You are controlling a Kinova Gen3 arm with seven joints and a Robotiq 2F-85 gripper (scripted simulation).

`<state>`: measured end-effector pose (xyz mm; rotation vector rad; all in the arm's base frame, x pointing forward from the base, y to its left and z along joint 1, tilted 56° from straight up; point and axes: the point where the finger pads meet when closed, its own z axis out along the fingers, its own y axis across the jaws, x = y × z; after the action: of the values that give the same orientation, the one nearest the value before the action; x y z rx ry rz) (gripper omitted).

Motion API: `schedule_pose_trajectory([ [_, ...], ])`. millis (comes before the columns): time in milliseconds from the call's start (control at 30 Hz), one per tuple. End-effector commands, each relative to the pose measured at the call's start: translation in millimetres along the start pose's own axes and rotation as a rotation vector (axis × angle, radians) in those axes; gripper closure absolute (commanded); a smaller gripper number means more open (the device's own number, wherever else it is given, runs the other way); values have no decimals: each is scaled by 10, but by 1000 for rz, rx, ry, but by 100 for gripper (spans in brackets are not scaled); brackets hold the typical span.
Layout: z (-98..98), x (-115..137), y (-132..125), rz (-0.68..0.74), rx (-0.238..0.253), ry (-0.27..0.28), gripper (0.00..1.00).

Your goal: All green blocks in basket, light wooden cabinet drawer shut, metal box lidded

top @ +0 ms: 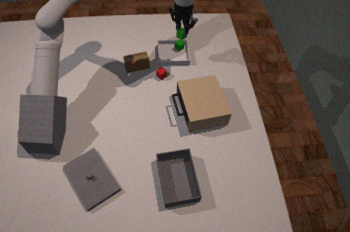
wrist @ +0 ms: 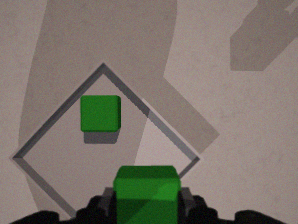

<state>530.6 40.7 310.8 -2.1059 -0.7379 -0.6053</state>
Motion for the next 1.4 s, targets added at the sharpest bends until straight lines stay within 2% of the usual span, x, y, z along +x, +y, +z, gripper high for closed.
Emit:
schedule_pose_trajectory([
  [0,9,1,3,0,-2,1,90],
  [467,152,2,5,0,-2,1,90],
  [1367,618,5,11,0,-2,1,90],
])
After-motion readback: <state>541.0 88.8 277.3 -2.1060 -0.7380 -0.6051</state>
